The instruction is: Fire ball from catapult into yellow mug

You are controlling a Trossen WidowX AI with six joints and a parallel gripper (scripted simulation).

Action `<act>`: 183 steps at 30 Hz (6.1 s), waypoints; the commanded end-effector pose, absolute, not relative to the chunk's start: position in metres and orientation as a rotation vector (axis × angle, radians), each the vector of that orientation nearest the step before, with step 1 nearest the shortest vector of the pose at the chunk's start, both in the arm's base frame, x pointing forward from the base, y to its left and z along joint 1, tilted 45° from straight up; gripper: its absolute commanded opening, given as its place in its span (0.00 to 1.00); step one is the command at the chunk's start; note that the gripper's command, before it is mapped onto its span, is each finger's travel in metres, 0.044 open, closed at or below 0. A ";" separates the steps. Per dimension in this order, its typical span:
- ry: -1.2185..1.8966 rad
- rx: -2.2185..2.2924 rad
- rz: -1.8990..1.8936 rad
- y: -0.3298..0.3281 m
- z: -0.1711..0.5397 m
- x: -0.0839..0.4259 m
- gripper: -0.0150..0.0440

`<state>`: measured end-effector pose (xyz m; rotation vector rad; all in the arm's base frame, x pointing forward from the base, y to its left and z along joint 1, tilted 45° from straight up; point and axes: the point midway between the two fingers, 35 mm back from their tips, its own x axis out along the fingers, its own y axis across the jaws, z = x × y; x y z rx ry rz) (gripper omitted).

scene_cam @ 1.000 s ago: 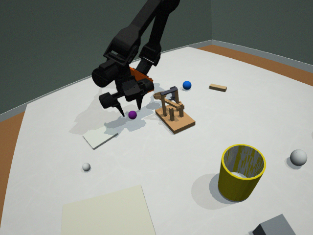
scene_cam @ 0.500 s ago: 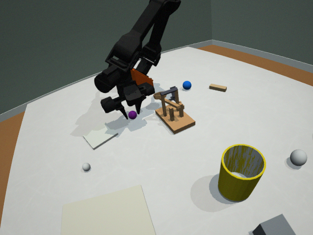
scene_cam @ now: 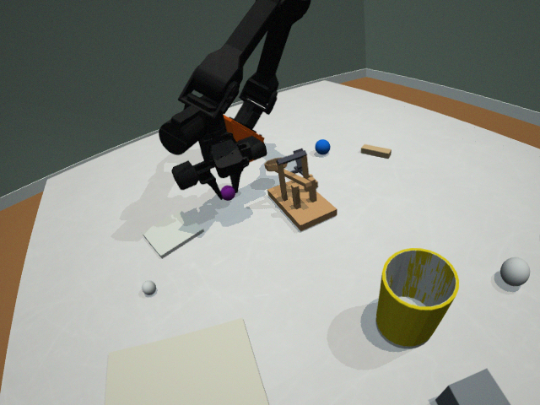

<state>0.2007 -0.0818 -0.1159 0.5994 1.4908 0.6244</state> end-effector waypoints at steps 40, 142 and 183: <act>1.805 0.587 0.701 -0.054 0.014 0.210 0.25; 0.758 0.624 0.274 -0.204 0.108 0.522 1.00; 0.812 0.493 0.298 -0.179 0.111 0.510 0.25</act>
